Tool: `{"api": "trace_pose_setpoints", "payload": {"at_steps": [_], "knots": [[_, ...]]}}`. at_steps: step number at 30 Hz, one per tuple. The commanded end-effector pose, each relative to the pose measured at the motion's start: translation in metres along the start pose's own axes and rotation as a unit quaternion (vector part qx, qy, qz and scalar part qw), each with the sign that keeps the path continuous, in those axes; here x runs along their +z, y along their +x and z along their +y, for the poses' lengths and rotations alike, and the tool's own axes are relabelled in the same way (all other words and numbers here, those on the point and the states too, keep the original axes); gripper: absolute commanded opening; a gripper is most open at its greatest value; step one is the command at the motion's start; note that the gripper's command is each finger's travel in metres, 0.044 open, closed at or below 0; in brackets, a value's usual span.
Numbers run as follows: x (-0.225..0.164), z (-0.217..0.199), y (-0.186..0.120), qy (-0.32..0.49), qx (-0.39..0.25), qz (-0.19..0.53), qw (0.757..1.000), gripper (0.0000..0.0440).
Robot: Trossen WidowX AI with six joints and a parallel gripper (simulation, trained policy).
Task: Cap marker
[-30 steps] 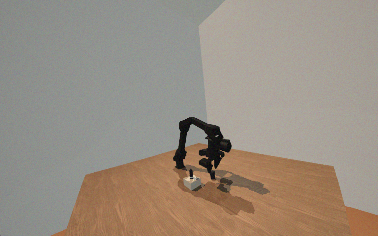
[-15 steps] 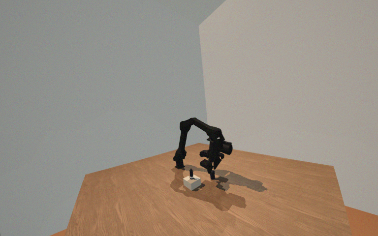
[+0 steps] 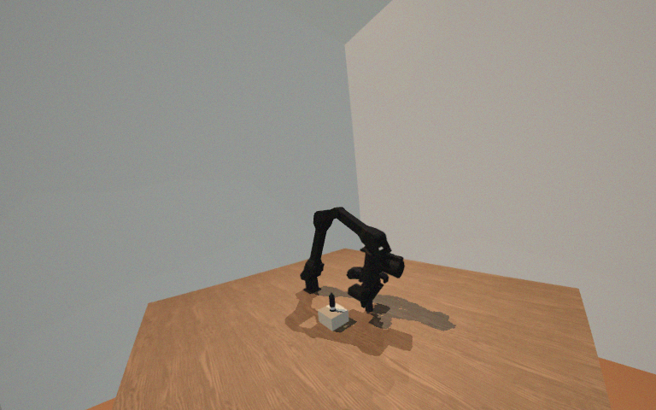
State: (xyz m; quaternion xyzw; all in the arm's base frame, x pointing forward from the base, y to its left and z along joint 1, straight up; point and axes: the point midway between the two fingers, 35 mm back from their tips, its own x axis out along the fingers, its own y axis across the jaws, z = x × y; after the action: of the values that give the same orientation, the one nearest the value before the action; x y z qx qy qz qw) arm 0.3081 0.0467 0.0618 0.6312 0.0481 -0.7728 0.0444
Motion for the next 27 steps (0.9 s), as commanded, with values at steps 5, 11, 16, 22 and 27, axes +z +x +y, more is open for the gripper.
{"api": "trace_pose_setpoints", "payload": {"at_steps": [5, 11, 16, 22, 27], "knots": [[0.003, 0.001, -0.001, -0.007, 0.011, 0.010, 1.000, 0.0076], [0.003, 0.007, -0.022, -0.001, 0.018, 0.035, 0.999, 0.0036], [0.005, 0.011, -0.040, 0.005, 0.020, 0.053, 0.998, 0.0022], [0.011, 0.018, -0.061, 0.016, 0.020, 0.068, 0.997, 0.0018], [0.018, 0.028, -0.076, 0.034, 0.015, 0.072, 0.997, 0.0017]]}}
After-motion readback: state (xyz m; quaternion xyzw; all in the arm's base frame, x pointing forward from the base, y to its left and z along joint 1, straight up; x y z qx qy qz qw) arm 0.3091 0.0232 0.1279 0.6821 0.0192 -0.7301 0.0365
